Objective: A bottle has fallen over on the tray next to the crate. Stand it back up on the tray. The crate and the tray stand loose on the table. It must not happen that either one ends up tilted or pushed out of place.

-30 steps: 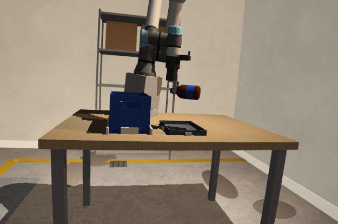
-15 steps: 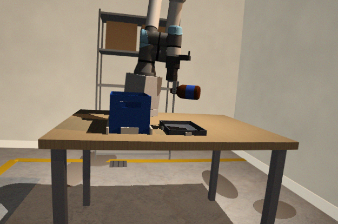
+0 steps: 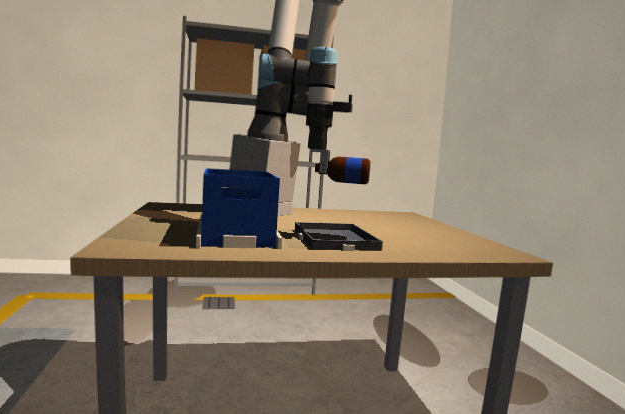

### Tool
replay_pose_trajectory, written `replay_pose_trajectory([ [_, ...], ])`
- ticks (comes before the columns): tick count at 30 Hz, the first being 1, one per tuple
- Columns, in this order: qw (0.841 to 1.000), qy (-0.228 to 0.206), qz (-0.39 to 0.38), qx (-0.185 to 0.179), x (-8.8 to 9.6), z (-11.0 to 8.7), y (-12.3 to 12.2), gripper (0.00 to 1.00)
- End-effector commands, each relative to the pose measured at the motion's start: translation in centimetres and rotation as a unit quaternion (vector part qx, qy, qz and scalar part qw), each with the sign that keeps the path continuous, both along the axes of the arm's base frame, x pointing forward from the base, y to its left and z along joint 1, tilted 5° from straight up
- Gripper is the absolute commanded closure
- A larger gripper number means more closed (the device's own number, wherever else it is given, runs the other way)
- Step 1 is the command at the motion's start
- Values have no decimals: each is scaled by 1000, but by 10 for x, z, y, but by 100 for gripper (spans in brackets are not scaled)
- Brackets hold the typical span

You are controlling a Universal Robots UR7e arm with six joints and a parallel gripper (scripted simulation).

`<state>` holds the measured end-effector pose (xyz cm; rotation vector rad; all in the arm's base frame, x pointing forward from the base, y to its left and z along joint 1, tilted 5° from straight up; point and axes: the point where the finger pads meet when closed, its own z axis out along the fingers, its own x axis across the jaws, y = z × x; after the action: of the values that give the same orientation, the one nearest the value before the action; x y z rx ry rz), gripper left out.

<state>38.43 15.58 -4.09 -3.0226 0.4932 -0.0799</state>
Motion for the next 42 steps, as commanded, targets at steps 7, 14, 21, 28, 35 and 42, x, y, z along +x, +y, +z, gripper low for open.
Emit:
replay_pose_trajectory([
  [7,999,-4,51,-3,0,0,0,100],
  [14,998,-4,56,-3,0,0,0,100],
  [21,998,-4,56,-3,0,0,0,100],
  [28,998,-4,56,-3,0,0,0,100],
  [35,998,-4,56,-3,0,0,0,100],
  [42,998,-4,56,-3,0,0,0,100],
])
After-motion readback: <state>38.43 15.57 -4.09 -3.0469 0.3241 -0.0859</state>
